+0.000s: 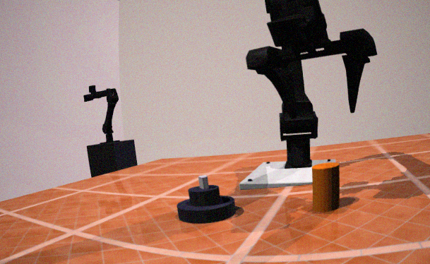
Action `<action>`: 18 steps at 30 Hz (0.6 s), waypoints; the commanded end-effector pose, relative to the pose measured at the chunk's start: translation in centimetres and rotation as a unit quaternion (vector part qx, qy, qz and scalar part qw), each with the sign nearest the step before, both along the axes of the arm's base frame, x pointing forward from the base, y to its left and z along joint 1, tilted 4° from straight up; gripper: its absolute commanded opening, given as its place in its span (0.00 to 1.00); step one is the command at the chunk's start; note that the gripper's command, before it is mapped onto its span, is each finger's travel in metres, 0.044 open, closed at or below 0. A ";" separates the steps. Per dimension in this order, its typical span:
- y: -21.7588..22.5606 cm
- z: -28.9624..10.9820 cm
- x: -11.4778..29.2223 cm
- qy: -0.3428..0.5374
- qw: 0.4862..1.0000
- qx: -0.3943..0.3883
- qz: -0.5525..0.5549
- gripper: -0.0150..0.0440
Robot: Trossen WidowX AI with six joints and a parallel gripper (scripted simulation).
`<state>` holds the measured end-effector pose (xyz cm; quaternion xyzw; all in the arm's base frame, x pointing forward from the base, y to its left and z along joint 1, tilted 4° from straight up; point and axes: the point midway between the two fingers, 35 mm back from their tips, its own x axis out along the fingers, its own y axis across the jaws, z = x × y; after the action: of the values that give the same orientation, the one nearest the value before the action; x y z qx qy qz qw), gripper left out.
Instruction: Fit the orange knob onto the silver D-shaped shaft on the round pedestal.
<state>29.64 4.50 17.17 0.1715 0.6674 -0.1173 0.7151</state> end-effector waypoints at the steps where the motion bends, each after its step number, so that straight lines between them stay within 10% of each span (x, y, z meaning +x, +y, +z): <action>1: 0.0 0.0 0.0 0.025 0.913 0.030 -0.407 1.00; 8: 0.0 -0.1 0.0 0.035 0.819 0.044 -0.571 1.00; 18: 0.0 -0.1 0.0 0.035 0.818 0.044 -0.572 1.00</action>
<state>29.63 4.55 17.17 0.5135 0.5133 -0.4425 0.5264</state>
